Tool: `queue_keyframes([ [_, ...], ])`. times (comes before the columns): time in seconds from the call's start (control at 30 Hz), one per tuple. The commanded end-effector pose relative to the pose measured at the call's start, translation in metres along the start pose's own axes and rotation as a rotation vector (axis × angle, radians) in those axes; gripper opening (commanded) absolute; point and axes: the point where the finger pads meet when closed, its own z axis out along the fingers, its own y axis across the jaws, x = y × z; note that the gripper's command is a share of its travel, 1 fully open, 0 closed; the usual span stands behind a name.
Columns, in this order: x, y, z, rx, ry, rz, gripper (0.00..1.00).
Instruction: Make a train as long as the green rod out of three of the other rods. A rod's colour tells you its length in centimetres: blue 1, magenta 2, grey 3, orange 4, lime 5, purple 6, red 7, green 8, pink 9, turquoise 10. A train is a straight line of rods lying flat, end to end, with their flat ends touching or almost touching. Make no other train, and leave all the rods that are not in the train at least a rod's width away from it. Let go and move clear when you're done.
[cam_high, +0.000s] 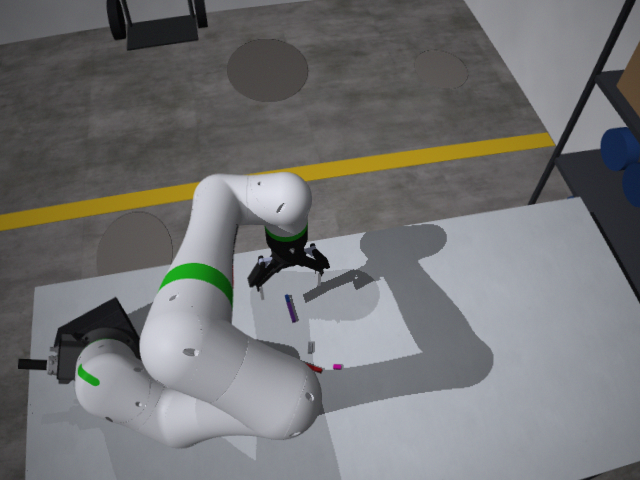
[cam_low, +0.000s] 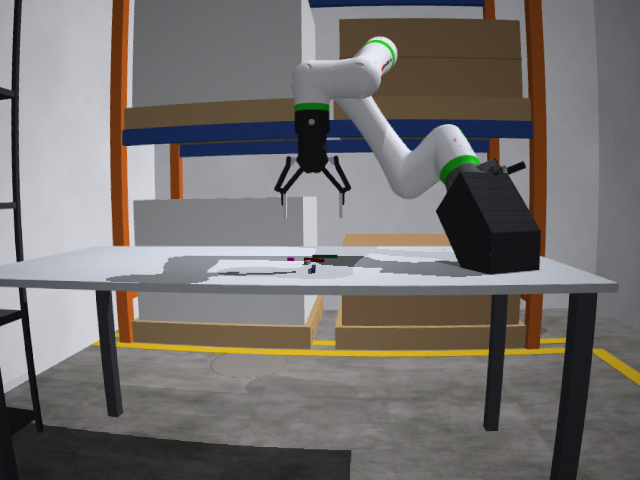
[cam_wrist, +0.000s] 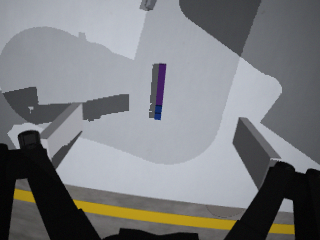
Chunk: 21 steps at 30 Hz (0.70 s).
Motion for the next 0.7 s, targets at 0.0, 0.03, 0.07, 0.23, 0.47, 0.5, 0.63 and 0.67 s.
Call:
queue_keyframes([
  [0.0, 0.000, 0.000, -0.014, 0.000, 0.000, 0.000, 1.00],
  [0.03, 0.000, 0.000, -0.019, 0.000, 0.000, 0.000, 1.00],
  [0.07, 0.000, 0.000, -0.023, 0.000, 0.000, 0.000, 1.00],
  [0.23, 0.000, 0.000, -0.036, 0.000, 0.000, 0.000, 1.00],
  [0.47, 0.000, 0.000, -0.051, 0.000, 0.000, 0.000, 1.00],
  [0.5, 0.000, 0.000, -0.051, 0.000, 0.000, 0.000, 1.00],
  [0.63, 0.000, 0.000, -0.052, 0.000, 0.000, 0.000, 1.00],
  [0.67, 0.000, 0.000, -0.052, 0.000, 0.000, 0.000, 1.00],
])
